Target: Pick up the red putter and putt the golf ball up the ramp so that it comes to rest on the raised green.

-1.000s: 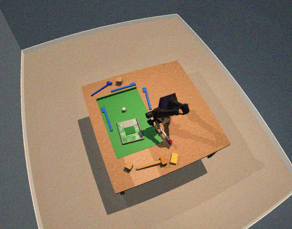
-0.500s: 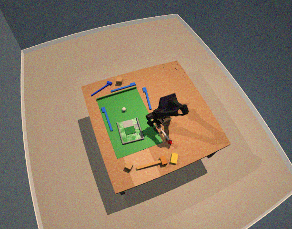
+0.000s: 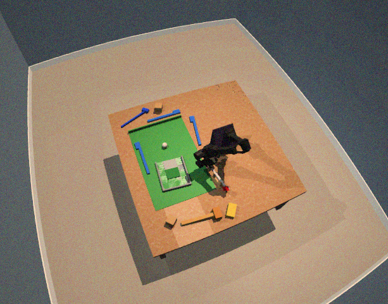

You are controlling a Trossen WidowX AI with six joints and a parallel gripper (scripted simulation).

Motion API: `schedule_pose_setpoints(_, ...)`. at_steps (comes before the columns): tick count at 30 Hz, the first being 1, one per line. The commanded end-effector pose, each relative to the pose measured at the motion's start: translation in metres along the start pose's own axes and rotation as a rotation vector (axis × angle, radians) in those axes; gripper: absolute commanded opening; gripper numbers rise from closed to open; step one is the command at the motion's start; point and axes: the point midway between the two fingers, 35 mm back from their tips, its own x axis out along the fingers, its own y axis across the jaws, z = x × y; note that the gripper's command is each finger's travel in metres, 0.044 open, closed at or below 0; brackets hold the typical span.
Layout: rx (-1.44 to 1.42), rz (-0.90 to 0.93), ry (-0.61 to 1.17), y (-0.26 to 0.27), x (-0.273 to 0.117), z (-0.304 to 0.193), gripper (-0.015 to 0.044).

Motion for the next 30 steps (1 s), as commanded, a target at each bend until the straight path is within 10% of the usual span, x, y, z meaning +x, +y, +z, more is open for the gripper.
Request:
schedule_pose_setpoints(1,-0.002,0.000,0.000,0.000,0.000,0.000,0.0040)
schedule_pose_setpoints(30,0.002,0.003,0.013,-0.002,-0.083,0.018,0.0000)
